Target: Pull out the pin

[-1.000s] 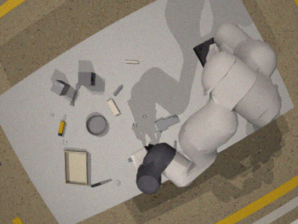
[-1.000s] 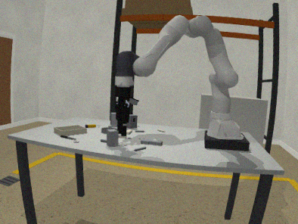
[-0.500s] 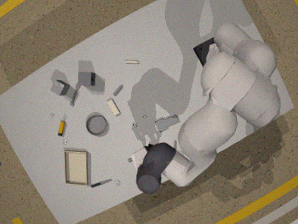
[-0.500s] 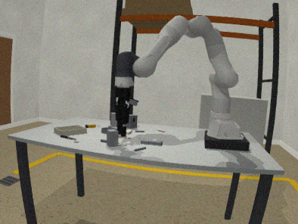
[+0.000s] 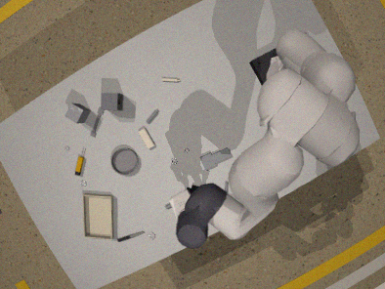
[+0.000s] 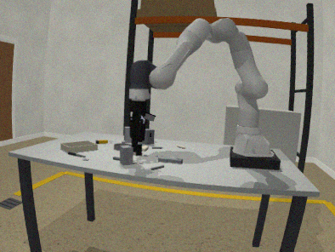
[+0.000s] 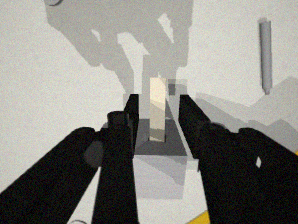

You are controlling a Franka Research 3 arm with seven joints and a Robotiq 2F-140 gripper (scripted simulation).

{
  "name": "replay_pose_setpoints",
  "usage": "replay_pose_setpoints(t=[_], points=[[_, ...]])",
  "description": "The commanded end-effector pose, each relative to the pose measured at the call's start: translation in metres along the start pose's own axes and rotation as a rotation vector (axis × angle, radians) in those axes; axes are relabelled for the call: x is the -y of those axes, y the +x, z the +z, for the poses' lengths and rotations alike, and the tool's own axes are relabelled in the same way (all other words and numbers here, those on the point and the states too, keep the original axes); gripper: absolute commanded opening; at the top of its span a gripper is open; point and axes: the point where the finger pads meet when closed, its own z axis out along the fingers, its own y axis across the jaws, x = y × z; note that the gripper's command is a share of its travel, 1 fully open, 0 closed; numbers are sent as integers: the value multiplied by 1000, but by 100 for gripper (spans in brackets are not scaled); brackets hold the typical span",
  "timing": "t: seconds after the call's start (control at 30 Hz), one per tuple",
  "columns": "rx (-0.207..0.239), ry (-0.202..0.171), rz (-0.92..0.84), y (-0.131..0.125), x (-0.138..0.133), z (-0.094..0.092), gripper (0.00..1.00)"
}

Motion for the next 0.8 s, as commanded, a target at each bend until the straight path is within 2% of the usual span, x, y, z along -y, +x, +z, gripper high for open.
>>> replay_pose_setpoints(t=[0.0,0.3,0.33,0.77], points=[[0,3,3,0,1,1,33],[0,5,5,0,1,3,33],[0,5,5,0,1,3,10],[0,5,5,0,1,3,10]])
